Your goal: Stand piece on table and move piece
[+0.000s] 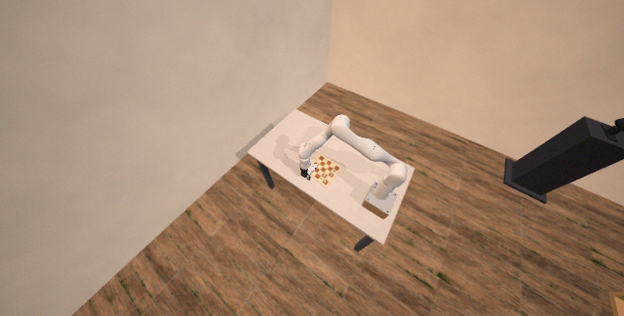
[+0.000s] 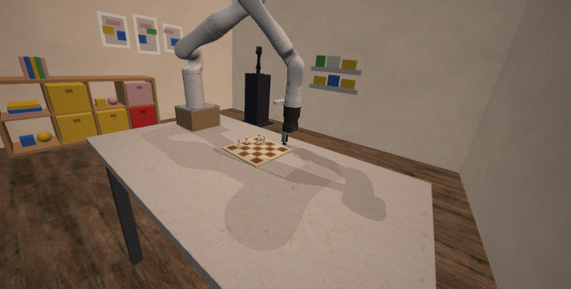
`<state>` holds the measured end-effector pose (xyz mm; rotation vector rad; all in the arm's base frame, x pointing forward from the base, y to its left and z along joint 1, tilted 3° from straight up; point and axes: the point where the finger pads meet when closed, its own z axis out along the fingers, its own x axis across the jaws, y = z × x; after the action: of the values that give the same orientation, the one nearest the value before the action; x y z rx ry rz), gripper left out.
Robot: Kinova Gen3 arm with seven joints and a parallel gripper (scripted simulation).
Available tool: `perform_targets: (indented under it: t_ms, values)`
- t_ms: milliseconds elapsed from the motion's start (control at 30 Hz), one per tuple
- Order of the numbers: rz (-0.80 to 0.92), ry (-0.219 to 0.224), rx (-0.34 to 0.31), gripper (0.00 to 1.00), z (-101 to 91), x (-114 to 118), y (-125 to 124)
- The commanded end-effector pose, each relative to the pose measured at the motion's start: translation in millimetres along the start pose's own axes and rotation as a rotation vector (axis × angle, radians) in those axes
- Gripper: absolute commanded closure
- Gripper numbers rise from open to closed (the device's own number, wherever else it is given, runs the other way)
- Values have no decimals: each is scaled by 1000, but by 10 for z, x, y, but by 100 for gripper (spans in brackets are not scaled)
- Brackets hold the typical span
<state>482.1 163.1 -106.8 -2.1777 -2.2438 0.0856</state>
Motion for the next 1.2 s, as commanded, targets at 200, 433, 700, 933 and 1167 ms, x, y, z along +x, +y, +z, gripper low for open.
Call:
perform_targets:
  t_ms: [200, 433, 700, 933, 1167]
  values:
    - [0, 1, -2, 100, -11, 3, 9]
    - [0, 1, -2, 100, -11, 3, 9]
    - [0, 1, -2, 100, -11, 3, 9]
    - [0, 1, -2, 100, -11, 3, 9]
    - [0, 1, -2, 56, -11, 3, 9]
